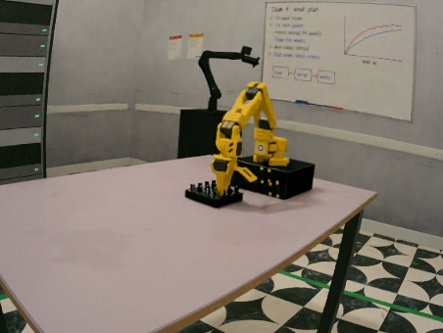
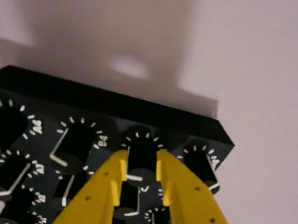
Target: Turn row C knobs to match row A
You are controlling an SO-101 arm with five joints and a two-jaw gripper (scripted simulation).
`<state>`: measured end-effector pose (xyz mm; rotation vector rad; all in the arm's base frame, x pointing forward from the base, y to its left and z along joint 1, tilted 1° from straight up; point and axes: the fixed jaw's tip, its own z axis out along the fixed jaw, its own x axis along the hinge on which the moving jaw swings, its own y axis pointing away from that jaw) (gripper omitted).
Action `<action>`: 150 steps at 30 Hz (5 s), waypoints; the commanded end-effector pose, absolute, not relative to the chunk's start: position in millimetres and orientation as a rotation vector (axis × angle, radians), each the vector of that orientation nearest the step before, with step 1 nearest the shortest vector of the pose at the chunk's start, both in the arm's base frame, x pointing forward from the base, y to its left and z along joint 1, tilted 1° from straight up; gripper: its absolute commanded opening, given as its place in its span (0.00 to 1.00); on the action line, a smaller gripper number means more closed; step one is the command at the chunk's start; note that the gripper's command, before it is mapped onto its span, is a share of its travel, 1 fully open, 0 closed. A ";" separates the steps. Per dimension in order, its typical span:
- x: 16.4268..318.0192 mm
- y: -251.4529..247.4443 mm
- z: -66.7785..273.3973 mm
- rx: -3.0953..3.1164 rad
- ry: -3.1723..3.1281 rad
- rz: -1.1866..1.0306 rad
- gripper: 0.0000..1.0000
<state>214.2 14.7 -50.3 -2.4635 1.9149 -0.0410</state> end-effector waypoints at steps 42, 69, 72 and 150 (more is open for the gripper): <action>212.0 14.8 -52.5 -2.876 1.249 -0.016 0.01; 210.3 14.3 -52.5 -2.876 1.249 -0.016 0.08; 210.1 14.3 -52.5 -2.876 1.249 -0.016 0.08; 176.9 11.0 -11.0 -2.876 1.249 -0.016 0.08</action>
